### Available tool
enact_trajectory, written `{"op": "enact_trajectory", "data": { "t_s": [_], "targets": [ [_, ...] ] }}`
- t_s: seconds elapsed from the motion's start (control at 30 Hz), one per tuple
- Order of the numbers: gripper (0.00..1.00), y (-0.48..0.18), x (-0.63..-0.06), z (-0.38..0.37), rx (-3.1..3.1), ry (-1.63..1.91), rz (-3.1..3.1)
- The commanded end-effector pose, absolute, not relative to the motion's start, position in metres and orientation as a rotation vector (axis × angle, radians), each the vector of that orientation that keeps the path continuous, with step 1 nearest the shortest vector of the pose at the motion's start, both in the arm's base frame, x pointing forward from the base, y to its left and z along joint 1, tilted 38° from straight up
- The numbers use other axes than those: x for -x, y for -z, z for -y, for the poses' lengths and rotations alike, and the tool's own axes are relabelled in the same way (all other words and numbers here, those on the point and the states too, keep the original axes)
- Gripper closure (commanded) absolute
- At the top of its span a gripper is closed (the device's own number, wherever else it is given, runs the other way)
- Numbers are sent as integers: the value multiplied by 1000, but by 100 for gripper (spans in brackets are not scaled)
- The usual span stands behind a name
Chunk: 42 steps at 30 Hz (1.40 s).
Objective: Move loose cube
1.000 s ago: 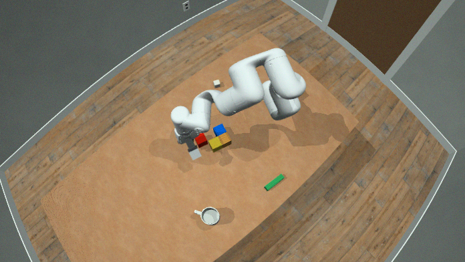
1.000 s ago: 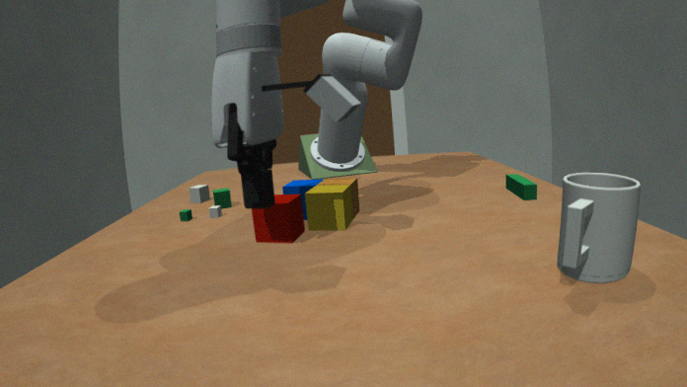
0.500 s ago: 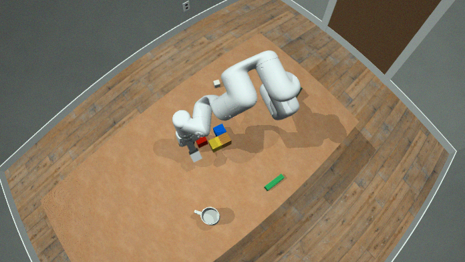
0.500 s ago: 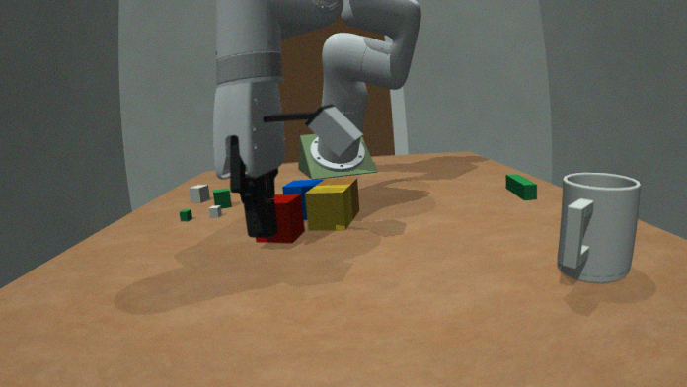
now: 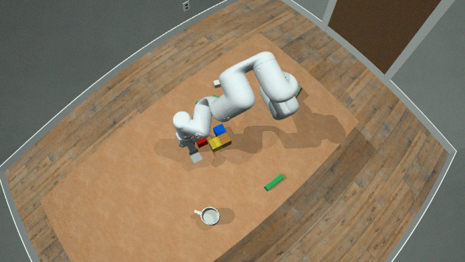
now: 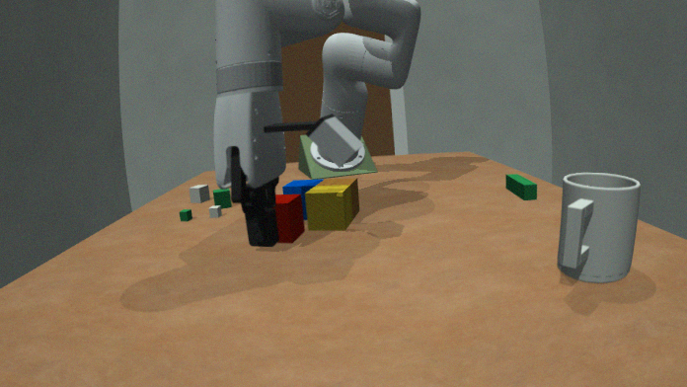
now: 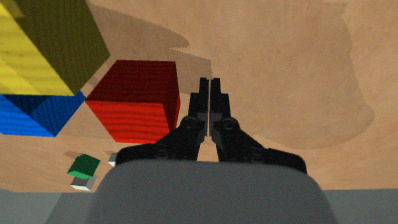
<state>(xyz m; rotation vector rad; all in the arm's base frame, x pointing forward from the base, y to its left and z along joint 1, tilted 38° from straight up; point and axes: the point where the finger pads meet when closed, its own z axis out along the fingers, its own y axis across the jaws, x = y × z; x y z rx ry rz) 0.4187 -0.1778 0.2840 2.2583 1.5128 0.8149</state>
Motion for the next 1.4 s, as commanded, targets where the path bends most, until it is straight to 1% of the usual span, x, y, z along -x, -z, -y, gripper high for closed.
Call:
{"op": "enact_trajectory", "data": {
  "t_s": [0.0, 1.37],
  "targets": [
    [100, -286, -419, 179, -2256, -817, -1510],
    [100, -282, -414, 176, -2256, -816, -1510]
  ]
}}
